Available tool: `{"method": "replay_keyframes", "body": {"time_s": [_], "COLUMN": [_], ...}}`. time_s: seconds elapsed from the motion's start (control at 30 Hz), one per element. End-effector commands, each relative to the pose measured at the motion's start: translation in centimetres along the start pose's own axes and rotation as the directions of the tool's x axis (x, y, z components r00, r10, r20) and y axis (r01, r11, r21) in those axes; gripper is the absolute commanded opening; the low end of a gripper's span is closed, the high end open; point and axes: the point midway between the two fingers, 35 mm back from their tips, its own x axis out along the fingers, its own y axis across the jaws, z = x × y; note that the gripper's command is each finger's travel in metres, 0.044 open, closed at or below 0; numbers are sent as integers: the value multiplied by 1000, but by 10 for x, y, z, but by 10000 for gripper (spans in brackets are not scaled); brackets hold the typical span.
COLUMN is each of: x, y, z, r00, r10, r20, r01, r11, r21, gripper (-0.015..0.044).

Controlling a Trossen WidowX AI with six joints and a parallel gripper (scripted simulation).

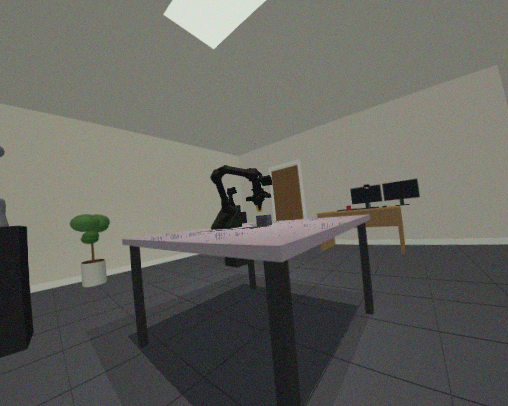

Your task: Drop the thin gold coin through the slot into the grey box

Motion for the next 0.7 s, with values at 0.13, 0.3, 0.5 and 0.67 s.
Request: {"method": "replay_keyframes", "body": {"time_s": [0.13,0.3,0.5,0.67], "x": [3,3,3,3], "y": [10,15,22,28], "z": [19,31,45,56], "r00": [1000,1000,1000,1000], "r10": [11,10,10,10], "r20": [0,0,-1,-3], "r01": [-11,-10,-10,-10], "r11": [1000,1000,1000,1000], "r21": [-6,-4,-1,1], "gripper": [0,0,0,0]}}
